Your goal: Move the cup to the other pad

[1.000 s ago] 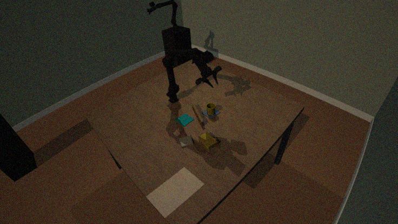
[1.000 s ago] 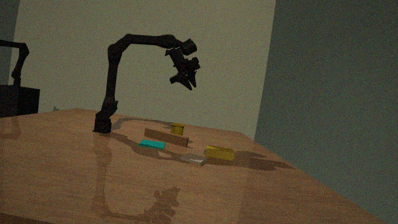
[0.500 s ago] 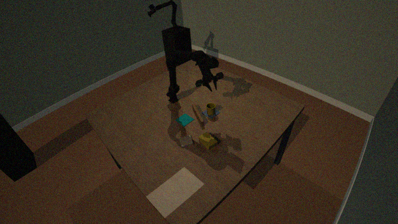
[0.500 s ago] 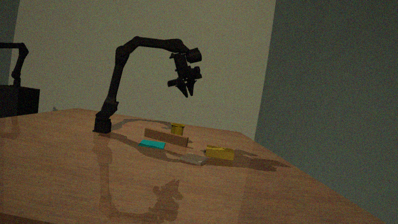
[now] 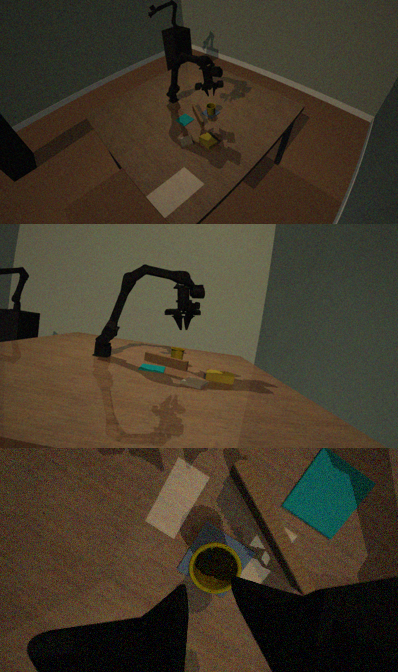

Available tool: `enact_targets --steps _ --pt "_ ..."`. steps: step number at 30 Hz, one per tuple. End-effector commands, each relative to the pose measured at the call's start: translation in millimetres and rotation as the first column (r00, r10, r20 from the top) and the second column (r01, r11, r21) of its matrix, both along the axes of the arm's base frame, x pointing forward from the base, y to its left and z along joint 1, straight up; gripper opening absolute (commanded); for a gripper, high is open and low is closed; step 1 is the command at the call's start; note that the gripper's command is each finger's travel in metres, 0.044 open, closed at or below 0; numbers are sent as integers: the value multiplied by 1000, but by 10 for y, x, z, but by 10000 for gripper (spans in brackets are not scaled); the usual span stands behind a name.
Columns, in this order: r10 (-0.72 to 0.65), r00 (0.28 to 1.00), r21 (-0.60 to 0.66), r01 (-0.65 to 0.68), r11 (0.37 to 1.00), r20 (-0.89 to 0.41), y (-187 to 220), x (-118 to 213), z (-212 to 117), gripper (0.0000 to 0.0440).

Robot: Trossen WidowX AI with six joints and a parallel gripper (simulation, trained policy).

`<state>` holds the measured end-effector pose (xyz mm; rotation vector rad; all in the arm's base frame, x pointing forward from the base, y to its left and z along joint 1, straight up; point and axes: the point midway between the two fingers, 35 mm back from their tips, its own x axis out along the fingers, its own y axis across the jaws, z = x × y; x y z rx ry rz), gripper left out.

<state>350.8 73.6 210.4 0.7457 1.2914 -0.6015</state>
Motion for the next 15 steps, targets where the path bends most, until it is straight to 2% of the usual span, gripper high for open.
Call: enact_targets --steps 1,15 --pt "-13 996 -29 10 1000 -83 -16 -45 -173 163" --pt "-67 972 -98 46 994 -224 -58 -154 -602 182"
